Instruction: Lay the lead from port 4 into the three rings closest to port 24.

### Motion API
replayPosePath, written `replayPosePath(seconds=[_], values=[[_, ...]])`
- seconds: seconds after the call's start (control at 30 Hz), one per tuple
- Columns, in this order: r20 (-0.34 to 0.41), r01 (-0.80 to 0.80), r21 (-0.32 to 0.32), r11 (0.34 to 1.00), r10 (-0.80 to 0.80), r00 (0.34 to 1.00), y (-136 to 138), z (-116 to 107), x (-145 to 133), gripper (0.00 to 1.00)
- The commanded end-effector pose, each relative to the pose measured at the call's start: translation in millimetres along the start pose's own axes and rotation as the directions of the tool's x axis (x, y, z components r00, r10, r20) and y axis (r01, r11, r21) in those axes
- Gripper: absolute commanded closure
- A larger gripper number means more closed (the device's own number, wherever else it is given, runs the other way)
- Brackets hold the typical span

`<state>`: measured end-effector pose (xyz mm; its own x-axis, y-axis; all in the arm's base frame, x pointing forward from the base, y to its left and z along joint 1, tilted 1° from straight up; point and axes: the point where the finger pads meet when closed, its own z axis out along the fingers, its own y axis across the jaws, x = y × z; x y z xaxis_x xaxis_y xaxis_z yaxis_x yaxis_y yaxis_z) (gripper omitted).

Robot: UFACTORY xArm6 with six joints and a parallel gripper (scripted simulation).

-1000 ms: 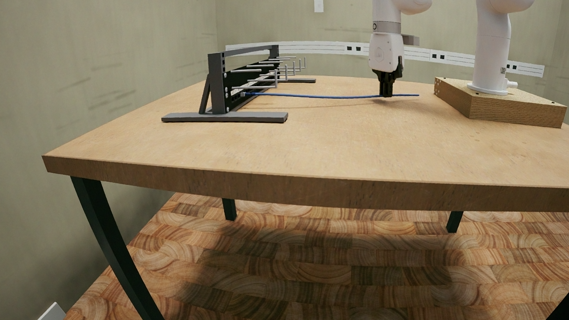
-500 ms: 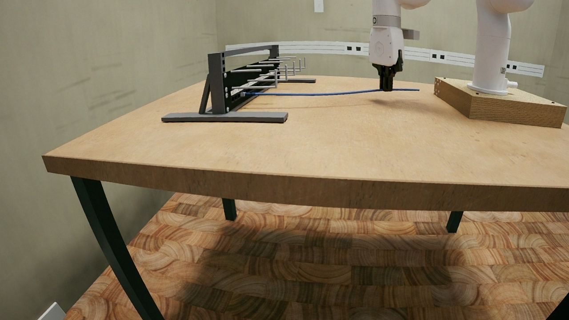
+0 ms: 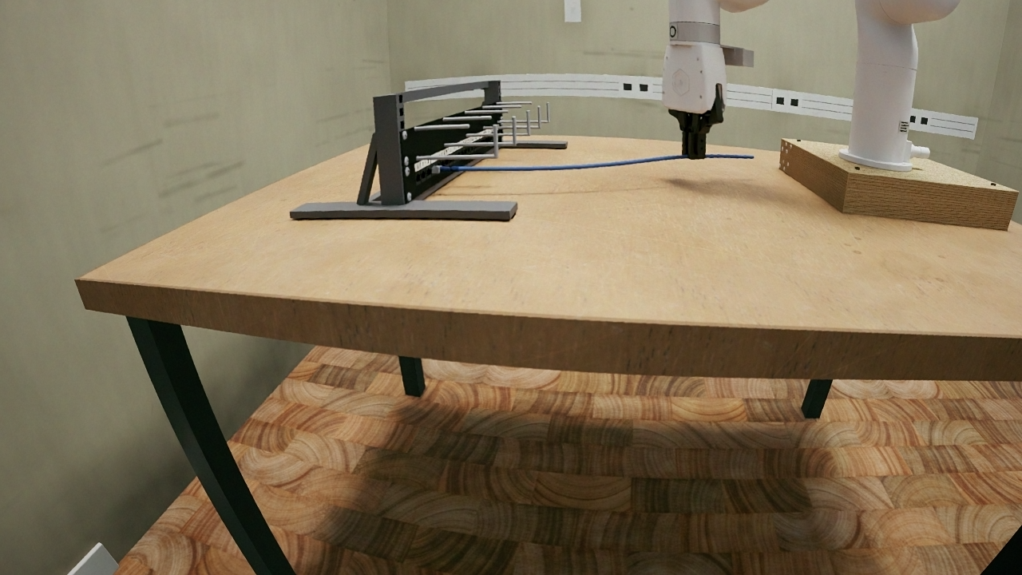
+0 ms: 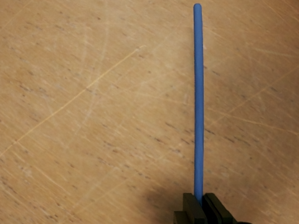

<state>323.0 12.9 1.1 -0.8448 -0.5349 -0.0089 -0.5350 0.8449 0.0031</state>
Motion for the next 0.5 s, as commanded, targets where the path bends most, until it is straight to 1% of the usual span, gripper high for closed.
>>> replayPosePath(seconds=[0.0,0.23,0.3,0.4,0.47], values=[[0.003,0.000,0.002,1.000,0.000,1.000,-1,-1,-1,1.00],[0.003,0.015,0.002,1.000,-0.015,1.000,-5,-3,-3,1.00],[0.003,0.045,0.002,0.999,-0.045,0.999,-14,-7,-7,1.00],[0.003,0.128,0.002,0.992,-0.128,0.992,-40,-18,-17,1.00],[0.003,0.165,0.002,0.986,-0.165,0.986,-51,-23,-22,1.00]])
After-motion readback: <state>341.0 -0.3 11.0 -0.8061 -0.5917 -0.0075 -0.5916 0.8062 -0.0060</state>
